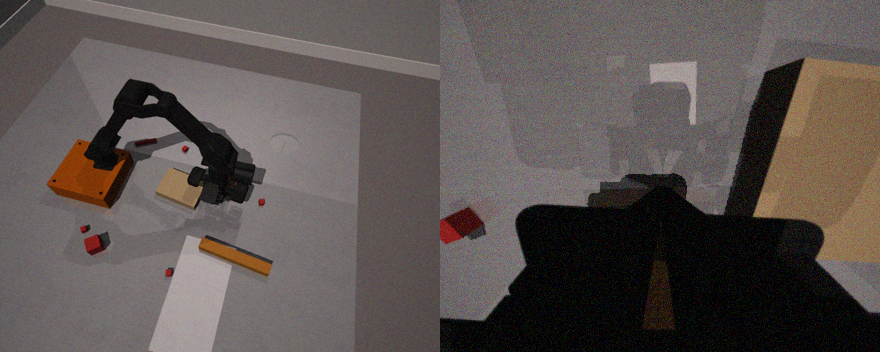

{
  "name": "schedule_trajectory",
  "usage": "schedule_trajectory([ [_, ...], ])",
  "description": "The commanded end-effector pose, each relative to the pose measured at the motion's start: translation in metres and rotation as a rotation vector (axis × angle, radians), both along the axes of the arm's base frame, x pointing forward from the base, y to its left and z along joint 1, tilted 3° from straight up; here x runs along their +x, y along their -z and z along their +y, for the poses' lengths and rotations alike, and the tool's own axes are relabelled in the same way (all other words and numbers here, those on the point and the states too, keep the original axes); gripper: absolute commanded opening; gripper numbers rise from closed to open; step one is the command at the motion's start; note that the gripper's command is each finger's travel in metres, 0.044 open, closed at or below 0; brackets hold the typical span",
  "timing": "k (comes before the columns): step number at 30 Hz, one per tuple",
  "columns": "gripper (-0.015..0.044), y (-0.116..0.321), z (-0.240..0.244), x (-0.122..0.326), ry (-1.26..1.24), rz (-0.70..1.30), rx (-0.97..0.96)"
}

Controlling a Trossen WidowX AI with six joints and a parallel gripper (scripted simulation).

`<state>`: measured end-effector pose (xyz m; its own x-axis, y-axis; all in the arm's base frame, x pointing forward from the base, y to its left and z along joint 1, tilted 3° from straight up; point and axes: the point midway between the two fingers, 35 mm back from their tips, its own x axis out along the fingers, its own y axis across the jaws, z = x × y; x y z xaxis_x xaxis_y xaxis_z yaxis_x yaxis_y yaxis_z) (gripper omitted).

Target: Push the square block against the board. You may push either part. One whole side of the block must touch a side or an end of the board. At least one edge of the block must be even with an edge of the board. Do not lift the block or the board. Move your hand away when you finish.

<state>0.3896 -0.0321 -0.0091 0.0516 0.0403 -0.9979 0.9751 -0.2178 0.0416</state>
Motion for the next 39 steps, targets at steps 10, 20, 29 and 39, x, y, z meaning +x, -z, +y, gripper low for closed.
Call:
schedule_trajectory([
  [10, 0.0000, 0.001, 0.002, 0.000, 0.003, 0.004, 0.003],
  [20, 0.0000, 0.001, 0.002, 0.000, 0.003, 0.004, 0.003],
  [29, 0.0000, 0.001, -0.005, -0.001, 0.003, 0.004, 0.002],
  [39, 0.0000, 0.002, -0.021, -0.004, 0.003, 0.005, 0.001],
])
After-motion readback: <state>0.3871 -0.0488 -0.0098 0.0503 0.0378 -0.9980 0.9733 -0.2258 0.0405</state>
